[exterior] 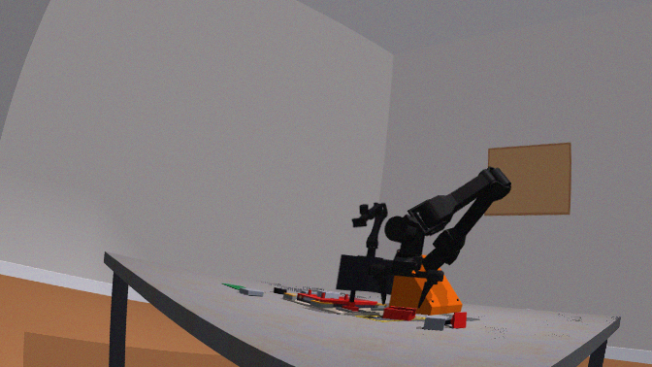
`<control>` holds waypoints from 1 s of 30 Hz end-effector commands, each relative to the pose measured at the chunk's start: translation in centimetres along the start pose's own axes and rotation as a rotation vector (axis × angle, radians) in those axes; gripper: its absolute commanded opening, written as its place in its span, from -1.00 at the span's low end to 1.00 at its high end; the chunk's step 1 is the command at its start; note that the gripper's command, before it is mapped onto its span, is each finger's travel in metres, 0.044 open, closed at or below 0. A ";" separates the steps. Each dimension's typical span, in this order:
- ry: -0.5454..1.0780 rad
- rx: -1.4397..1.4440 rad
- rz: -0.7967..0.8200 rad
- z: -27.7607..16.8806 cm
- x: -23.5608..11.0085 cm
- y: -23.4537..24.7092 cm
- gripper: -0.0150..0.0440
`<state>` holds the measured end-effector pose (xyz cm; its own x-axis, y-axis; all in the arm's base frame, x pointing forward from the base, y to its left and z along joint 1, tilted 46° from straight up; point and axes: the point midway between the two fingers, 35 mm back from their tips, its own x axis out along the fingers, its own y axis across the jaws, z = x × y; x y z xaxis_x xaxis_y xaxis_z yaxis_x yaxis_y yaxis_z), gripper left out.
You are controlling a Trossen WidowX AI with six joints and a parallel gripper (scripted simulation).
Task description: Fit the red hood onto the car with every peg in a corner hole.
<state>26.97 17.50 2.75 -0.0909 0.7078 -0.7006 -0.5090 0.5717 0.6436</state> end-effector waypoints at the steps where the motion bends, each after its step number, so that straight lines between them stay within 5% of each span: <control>1: 0.004 0.006 0.004 -0.2 0.3 0.1 1.00; 30: 0.004 0.007 0.004 -0.2 1.6 0.1 1.00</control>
<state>26.72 18.51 1.78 -0.0943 0.7100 -0.6978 -0.5073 0.5689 0.6473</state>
